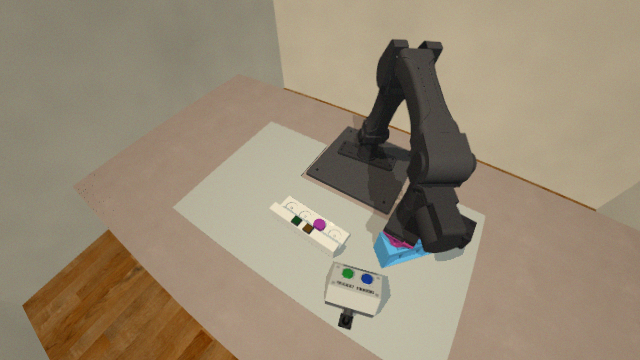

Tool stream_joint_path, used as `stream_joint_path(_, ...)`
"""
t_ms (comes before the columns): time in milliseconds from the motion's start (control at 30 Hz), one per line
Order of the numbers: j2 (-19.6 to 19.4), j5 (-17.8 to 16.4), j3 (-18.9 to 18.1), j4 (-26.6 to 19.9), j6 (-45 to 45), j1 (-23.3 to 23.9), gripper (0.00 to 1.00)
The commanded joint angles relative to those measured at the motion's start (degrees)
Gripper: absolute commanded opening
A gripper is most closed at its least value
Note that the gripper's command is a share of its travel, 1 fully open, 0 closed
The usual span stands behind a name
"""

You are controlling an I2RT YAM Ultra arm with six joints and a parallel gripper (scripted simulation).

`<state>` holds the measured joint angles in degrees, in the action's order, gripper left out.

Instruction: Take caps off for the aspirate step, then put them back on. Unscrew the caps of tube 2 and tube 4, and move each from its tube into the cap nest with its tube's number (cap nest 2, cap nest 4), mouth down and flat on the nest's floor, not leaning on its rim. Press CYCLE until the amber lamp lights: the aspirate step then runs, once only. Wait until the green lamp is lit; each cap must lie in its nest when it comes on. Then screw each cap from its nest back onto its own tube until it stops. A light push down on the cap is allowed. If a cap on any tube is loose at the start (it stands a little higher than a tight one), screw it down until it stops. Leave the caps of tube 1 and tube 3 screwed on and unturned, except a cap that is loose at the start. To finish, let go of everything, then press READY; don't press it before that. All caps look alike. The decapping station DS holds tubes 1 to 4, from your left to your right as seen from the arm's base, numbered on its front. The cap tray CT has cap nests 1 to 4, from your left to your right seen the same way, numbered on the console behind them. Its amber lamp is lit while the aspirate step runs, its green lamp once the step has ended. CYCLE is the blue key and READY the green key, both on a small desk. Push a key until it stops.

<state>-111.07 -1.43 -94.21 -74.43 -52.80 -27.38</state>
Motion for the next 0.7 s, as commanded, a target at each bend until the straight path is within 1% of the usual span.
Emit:
stream_joint_path(0,0.4,0.0,-0.3,-0.1,14.8,0.1,0.49)
stream_joint_path(33,0.4,0.0,-0.3,-0.1,18.6,0.1,0.49)
stream_joint_path(133,0.4,0.0,-0.3,-0.1,19.6,0.1,0.49)
stream_joint_path(233,0.4,0.0,-0.3,-0.1,33.1,0.1,0.49)
stream_joint_path(267,0.4,0.0,-0.3,-0.1,33.9,0.1,0.49)
stream_joint_path(300,0.4,0.0,-0.3,-0.1,38.7,0.1,0.49)
stream_joint_path(333,0.4,0.0,-0.3,-0.1,38.7,0.1,0.49)
stream_joint_path(367,0.4,0.0,-0.3,-0.1,43.4,0.1,0.49)
stream_joint_path(400,0.4,0.0,-0.3,-0.1,43.4,0.1,0.49)
stream_joint_path(467,0.4,0.0,-0.3,-0.1,52.1,0.1,0.49)
stream_joint_path(500,0.4,0.0,-0.3,-0.1,53.0,0.1,0.49)
stream_joint_path(533,0.4,0.0,-0.3,-0.1,57.8,0.1,0.49)
stream_joint_path(567,0.4,0.0,-0.3,-0.1,57.8,0.1,0.49)
stream_joint_path(600,0.4,0.0,-0.3,-0.1,62.5,0.1,0.49)
stream_joint_path(667,0.4,0.0,-0.3,-0.1,62.5,0.1,0.49)
